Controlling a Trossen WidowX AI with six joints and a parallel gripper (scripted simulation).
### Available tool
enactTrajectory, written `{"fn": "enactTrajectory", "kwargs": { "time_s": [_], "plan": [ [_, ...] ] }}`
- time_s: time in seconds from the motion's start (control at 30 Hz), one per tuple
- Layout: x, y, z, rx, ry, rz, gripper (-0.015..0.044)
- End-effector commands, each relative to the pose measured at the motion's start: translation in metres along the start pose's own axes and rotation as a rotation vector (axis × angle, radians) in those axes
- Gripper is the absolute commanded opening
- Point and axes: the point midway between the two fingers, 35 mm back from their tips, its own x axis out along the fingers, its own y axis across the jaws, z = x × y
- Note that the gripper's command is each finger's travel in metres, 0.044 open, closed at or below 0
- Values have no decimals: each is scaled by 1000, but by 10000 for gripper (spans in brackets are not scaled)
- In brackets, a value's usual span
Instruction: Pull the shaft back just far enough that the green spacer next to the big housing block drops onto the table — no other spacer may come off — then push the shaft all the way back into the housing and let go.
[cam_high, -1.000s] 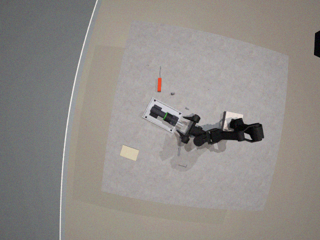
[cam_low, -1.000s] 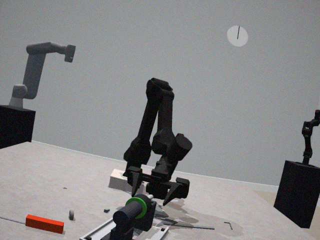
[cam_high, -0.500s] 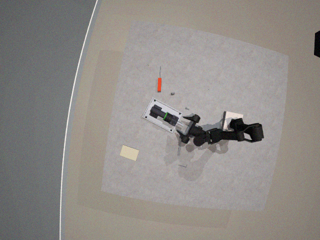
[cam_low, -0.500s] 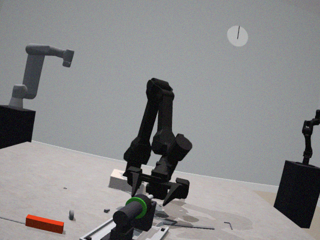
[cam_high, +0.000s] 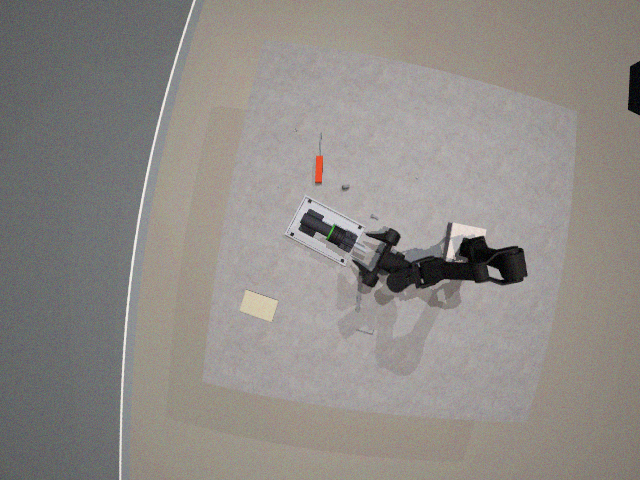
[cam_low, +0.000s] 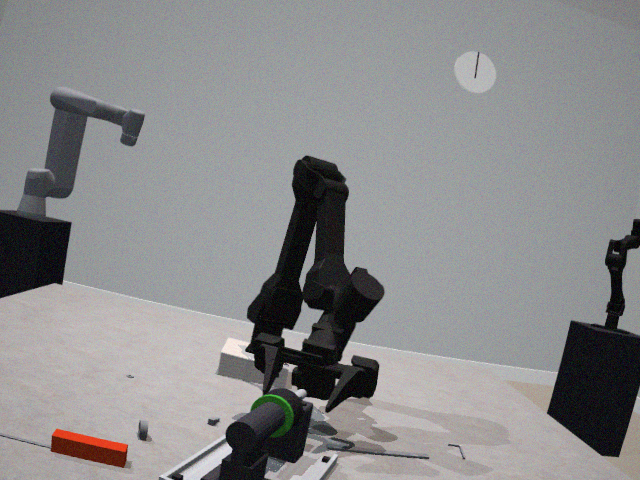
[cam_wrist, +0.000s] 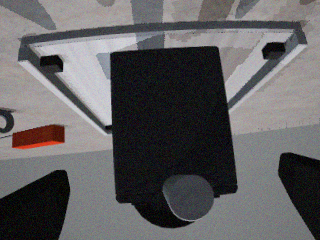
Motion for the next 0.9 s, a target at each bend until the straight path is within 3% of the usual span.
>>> {"fn": "enactTrajectory", "kwargs": {
  "time_s": [0.0,0.87],
  "plan": [
    [3,-1,1,-8,-3,-3,440],
    [17,-1,1,-8,-2,-3,440]
  ]
}}
